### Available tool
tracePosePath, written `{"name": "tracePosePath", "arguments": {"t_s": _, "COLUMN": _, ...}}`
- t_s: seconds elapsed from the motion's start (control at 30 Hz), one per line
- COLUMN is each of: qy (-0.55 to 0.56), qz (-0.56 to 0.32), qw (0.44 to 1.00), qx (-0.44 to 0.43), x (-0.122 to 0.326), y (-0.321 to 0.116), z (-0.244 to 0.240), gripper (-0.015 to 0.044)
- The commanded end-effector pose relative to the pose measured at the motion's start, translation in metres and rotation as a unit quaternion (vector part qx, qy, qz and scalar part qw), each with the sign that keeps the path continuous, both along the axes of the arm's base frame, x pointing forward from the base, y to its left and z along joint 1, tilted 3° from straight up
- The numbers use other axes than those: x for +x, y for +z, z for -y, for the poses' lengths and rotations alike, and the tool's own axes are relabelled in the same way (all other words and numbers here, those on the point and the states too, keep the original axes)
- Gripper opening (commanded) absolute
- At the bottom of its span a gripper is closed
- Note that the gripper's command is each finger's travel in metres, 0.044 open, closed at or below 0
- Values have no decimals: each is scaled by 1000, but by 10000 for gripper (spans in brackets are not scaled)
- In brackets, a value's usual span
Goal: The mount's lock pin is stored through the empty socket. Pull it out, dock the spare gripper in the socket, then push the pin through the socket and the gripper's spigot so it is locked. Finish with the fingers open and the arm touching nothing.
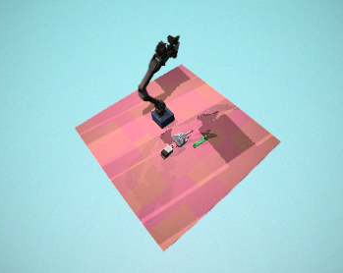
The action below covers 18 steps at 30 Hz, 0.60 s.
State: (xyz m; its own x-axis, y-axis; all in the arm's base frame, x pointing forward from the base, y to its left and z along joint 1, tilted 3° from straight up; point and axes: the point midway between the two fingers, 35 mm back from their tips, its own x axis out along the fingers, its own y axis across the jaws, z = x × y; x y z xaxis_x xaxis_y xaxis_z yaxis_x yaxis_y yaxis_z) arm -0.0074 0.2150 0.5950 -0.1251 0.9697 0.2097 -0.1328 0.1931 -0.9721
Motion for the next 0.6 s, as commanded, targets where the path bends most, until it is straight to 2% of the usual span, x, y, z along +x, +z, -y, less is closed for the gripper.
{"name": "tracePosePath", "arguments": {"t_s": 0.0, "qy": -58, "qz": -23, "qw": 996, "qx": -64, "x": 32, "y": -33, "z": -32, "gripper": 300}}
{"name": "tracePosePath", "arguments": {"t_s": 0.27, "qy": -181, "qz": -82, "qw": 961, "qx": -194, "x": 113, "y": -112, "z": -71, "gripper": 300}}
{"name": "tracePosePath", "arguments": {"t_s": 0.57, "qy": -308, "qz": -169, "qw": 879, "qx": -322, "x": 205, "y": -208, "z": -64, "gripper": 300}}
